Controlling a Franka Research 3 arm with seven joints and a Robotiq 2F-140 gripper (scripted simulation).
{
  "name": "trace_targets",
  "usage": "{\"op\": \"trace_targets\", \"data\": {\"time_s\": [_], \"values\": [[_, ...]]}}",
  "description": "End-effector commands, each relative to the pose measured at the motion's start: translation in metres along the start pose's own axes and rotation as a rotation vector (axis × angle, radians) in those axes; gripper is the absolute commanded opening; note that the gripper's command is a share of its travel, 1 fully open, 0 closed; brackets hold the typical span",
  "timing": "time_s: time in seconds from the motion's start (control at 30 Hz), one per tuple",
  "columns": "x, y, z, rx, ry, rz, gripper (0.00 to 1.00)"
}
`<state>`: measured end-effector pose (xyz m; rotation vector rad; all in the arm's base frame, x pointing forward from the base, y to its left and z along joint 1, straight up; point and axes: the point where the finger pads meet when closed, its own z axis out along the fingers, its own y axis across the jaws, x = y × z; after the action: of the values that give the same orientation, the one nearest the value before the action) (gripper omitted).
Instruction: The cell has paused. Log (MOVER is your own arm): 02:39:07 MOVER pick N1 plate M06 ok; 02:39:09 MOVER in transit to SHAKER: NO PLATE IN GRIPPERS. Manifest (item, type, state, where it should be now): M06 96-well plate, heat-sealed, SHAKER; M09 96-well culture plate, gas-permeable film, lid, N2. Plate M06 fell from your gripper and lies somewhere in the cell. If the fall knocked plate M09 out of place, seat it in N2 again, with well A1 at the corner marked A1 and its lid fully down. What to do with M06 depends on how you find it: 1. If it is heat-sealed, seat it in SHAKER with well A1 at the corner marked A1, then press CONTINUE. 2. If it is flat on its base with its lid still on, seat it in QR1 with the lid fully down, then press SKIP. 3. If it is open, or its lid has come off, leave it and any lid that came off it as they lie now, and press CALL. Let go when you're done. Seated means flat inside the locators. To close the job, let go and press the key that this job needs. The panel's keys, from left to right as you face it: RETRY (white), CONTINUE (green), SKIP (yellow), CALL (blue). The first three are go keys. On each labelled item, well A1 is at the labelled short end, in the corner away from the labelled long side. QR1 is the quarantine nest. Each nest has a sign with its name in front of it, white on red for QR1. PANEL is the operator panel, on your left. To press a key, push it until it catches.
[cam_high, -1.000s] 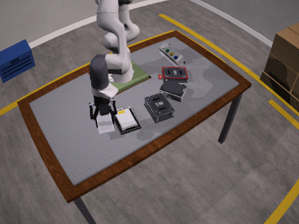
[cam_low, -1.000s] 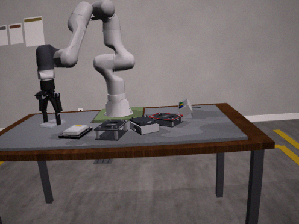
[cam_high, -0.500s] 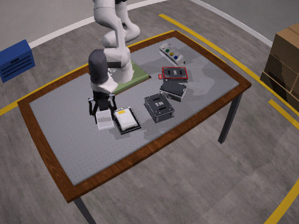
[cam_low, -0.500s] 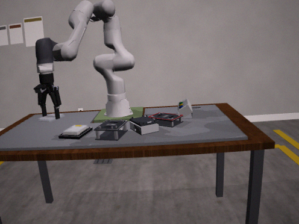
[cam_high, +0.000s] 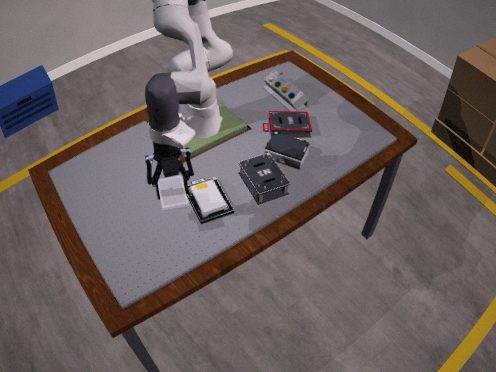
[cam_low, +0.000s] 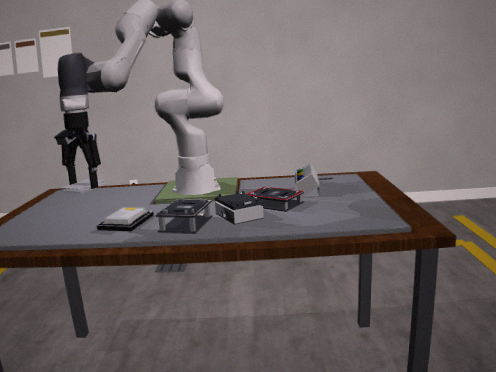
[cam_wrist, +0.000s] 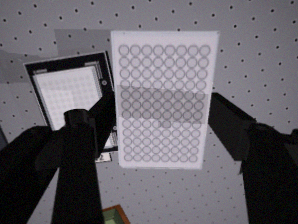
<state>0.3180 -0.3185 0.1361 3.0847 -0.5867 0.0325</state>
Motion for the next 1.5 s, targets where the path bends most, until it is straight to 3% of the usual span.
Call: {"op": "trace_targets", "data": {"time_s": [0.0,0.37,1.47], "values": [[-0.0049,-0.0004,-0.0034,0.0,-0.015,0.019,0.1],[-0.0048,-0.0004,-0.0116,0.0,-0.015,0.019,0.1],[-0.0048,-0.0004,-0.0119,0.0,-0.015,0.019,0.1]]}}
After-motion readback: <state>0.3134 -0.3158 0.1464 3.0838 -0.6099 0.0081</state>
